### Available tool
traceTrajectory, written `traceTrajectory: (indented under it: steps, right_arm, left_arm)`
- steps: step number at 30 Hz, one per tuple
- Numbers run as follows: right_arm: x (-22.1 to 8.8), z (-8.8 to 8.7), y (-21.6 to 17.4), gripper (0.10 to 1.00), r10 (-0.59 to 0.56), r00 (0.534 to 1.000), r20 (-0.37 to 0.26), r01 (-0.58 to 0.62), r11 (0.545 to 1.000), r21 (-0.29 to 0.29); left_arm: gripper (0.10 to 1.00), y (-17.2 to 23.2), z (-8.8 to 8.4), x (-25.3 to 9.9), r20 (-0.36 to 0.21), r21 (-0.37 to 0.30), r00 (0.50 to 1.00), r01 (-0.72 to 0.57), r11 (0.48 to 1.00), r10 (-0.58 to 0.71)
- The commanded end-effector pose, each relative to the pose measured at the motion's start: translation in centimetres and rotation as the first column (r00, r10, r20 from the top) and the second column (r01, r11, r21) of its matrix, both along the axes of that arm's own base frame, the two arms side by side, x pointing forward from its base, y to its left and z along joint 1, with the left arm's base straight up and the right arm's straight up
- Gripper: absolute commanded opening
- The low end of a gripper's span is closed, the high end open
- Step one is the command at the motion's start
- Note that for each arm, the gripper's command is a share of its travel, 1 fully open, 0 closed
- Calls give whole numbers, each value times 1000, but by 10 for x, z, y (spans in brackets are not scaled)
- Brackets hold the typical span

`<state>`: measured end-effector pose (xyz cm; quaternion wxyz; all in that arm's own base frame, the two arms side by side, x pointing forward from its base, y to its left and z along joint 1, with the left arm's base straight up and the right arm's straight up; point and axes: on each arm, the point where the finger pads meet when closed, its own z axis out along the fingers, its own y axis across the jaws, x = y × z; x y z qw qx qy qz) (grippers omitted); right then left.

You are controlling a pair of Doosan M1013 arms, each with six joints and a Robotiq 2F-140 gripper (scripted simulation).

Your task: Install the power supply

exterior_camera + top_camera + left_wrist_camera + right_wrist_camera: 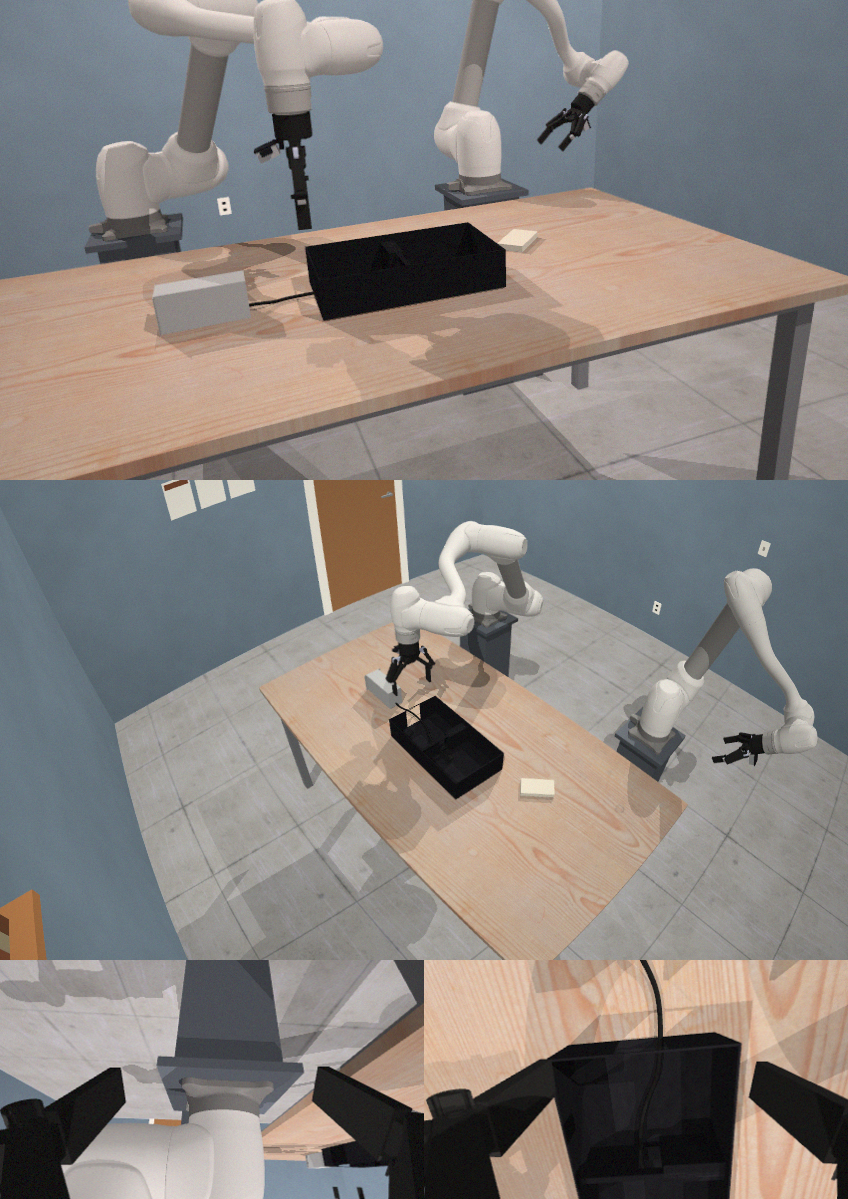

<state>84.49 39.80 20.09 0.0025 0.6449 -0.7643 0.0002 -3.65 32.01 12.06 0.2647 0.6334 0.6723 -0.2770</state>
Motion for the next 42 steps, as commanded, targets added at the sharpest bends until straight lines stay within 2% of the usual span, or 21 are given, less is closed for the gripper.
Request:
traceTrajectory:
  steps: [1,3,5,13,20,28,42]
  right_arm:
    - [-3,2,-50,1000,29,1000,5,-29,1000,4]
    - [-4,2,-78,1000,44,999,5,-44,999,4]
    - [-4,2,-78,1000,44,999,5,-44,999,4]
    - [-10,2,-167,1000,93,996,5,-93,996,4]
    - [-12,2,-212,1000,117,993,5,-117,993,4]
    - [-13,2,-226,1000,125,992,5,-125,992,4]
    - [-13,1,-227,1000,126,992,5,-126,992,4]
  left_arm:
    - [1000,0,0,0,0,1,1000,0,1000,0]
    - [1000,0,0,0,0,1,1000,0,1000,0]
    - [1000,0,0,0,0,1,1000,0,1000,0]
    - [1000,0,0,0,0,1,1000,0,1000,0]
    - [1000,0,0,0,0,1,1000,0,1000,0]
    - [1000,0,0,0,0,1,1000,0,1000,0]
    - [1000,0,0,0,0,1,1000,0,1000,0]
